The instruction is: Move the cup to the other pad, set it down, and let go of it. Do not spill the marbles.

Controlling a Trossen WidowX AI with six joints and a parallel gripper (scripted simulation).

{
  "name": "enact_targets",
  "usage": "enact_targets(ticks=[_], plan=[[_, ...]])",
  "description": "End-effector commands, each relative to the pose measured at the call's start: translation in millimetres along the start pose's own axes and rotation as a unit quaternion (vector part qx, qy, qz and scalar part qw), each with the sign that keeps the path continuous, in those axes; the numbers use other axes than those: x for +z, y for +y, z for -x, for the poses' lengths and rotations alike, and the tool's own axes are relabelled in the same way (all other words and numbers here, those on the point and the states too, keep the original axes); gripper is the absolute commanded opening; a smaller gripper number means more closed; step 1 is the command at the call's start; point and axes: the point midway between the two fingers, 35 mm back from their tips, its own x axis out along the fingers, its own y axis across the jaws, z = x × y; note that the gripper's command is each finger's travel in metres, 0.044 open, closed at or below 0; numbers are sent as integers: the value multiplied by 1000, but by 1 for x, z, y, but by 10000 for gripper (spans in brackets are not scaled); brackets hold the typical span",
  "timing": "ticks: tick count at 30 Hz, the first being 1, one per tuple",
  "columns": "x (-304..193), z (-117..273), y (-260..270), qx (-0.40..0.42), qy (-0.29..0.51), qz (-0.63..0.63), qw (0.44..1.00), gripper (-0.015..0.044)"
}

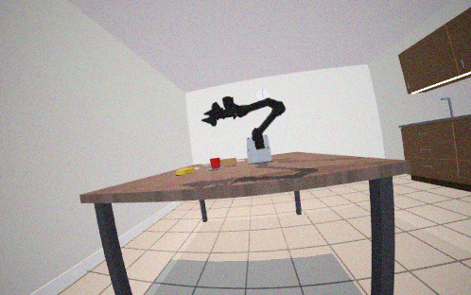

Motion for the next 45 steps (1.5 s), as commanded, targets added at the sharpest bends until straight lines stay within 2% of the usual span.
enact_targets(ticks=[1, 3, 6, 10, 14, 18, 20, 23, 45], plan=[[-3, -2, 0, 2, 7, -4, 1000, 374], [-26, -13, 4, 19, 64, -34, 997, 321], [-79, -29, 12, 44, 197, -112, 973, 242], [-145, -31, 23, 48, 366, -231, 900, 148], [-198, -17, 34, 19, 517, -354, 780, 148], [-234, 4, 46, -41, 635, -467, 615, 148], [-245, 15, 52, -80, 679, -515, 518, 148], [-250, 17, 57, -110, 702, -545, 446, 148], [-252, 14, 61, -112, 703, -546, 441, 148]])
